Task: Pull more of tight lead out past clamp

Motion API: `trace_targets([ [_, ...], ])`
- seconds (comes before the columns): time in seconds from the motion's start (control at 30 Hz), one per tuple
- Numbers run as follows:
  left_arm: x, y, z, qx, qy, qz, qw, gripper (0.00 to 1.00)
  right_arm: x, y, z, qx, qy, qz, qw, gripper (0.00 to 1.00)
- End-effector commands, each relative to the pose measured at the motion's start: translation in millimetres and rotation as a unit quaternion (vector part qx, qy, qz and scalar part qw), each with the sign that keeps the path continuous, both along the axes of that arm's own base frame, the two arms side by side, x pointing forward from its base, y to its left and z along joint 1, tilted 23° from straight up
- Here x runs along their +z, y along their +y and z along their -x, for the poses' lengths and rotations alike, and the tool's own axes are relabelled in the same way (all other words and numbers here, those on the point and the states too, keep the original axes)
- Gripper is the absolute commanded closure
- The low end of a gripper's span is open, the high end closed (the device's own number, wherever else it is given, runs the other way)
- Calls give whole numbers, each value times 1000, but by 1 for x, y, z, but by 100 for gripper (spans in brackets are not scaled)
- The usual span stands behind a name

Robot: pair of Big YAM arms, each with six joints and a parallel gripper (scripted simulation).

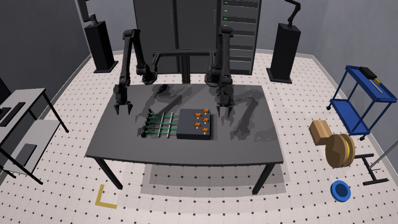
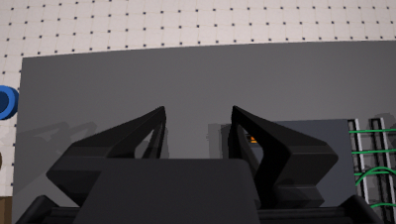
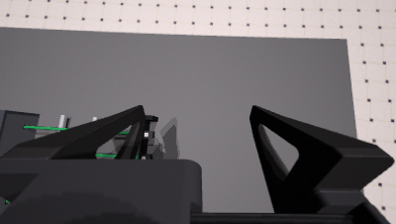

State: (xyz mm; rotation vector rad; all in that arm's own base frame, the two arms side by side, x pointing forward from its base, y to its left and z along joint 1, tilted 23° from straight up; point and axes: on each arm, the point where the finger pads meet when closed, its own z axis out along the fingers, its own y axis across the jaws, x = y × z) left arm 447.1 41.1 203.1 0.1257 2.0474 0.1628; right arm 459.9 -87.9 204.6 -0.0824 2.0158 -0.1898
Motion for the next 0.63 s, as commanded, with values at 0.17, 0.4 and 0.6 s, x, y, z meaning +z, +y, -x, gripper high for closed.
trace_targets([
  [0.17, 25, 46, -27, 17, -39, -12, 999, 36, 23, -6, -12, -4, -19, 0, 1000, 0],
  [0.4, 25, 50, -28, 19, -41, -4, 999, 36, 23, -6, -12, -4, -19, 0, 1000, 0],
  [0.6, 25, 51, -28, 20, -41, -4, 999, 36, 15, -2, -7, -1, -14, 2, 1000, 0],
])
